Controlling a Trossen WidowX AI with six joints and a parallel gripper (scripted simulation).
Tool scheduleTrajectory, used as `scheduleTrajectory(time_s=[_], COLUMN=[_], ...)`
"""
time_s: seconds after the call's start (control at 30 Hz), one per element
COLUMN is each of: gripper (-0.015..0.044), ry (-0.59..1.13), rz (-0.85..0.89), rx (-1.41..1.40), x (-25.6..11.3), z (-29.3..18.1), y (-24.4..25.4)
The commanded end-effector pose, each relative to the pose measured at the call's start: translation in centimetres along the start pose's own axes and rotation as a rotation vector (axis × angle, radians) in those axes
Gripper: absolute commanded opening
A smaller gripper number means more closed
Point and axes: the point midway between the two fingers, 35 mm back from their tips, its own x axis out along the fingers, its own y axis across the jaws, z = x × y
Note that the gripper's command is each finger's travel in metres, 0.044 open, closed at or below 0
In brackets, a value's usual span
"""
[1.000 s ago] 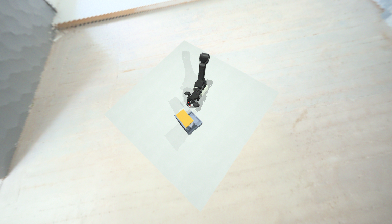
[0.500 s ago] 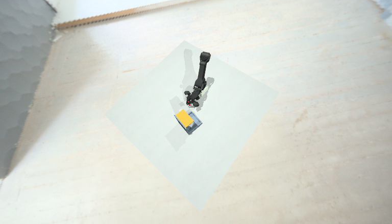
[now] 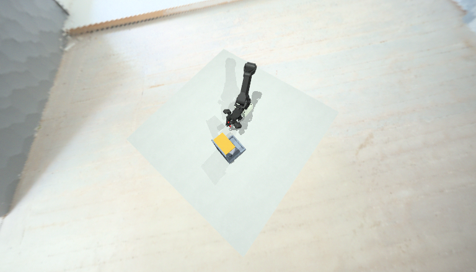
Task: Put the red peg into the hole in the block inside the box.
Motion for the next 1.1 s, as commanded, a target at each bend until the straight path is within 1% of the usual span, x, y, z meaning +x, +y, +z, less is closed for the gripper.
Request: scheduleTrajectory(time_s=[0.0,0.27,1.07], gripper=[0.0,0.0,0.0], ry=[0.012,0.011,0.001], rz=[-0.008,-0.008,-0.012], rx=[0.004,0.004,0.007], x=[-0.4,-0.7,-0.4], z=[-0.6,-0.7,-2.4], y=[-0.1,0.1,-2.7])
